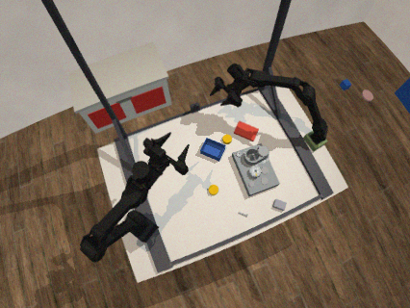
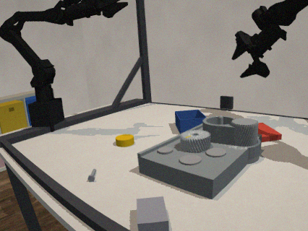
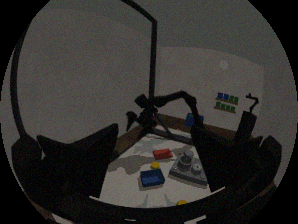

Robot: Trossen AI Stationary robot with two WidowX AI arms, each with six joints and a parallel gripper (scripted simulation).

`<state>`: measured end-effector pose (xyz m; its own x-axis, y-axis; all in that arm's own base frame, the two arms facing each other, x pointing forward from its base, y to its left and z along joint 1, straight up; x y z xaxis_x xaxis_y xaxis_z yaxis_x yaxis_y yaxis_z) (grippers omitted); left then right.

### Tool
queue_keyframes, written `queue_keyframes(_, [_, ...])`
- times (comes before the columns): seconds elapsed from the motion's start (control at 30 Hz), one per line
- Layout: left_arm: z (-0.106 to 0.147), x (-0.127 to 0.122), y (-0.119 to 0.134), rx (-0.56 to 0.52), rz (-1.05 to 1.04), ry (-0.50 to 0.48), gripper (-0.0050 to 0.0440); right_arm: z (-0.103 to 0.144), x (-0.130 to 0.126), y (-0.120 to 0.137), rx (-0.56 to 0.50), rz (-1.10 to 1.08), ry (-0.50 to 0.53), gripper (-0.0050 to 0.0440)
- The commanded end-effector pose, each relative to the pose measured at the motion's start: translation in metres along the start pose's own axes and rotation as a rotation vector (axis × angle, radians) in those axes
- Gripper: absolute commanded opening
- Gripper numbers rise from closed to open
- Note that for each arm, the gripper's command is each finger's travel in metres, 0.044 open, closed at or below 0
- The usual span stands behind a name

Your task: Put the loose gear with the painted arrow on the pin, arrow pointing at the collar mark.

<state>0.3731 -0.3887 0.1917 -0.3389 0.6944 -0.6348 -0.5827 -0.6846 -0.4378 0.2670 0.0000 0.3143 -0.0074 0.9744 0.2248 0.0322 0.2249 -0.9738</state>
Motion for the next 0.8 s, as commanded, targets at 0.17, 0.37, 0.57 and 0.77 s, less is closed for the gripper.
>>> queue_keyframes(0.17, [0.012, -0.010, -0.008, -0.007, 0.016, 0.034, 0.0400, 0.001, 0.001, -0.006, -0.017, 0.000, -0.004, 0.0400])
queue_keyframes(0.37, [0.012, -0.010, -0.008, -0.007, 0.016, 0.034, 0.0400, 0.001, 0.001, -0.006, -0.017, 0.000, -0.004, 0.0400])
queue_keyframes(0.57, [0.002, 0.002, -0.006, -0.004, -0.006, 0.000, 0.0400, 0.000, 0.000, 0.000, -0.001, 0.000, 0.000, 0.0400])
queue_keyframes(0.77, [0.014, 0.007, -0.045, -0.027, -0.058, 0.032, 0.0400, 0.000, 0.000, -0.002, -0.005, 0.000, -0.001, 0.0400])
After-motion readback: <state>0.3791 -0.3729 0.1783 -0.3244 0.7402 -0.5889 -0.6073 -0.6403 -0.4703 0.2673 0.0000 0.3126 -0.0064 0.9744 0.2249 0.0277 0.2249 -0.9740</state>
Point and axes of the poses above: on each arm, the point midway between the two fingers, 35 mm back from their tips, its own z axis back along the fingers, its own x axis across the jaws, y = z × x, the point moved 5 cm from there along z, back along the fingers, and after that the axes turned 13 degrees about -z, right-handed, at the moved point
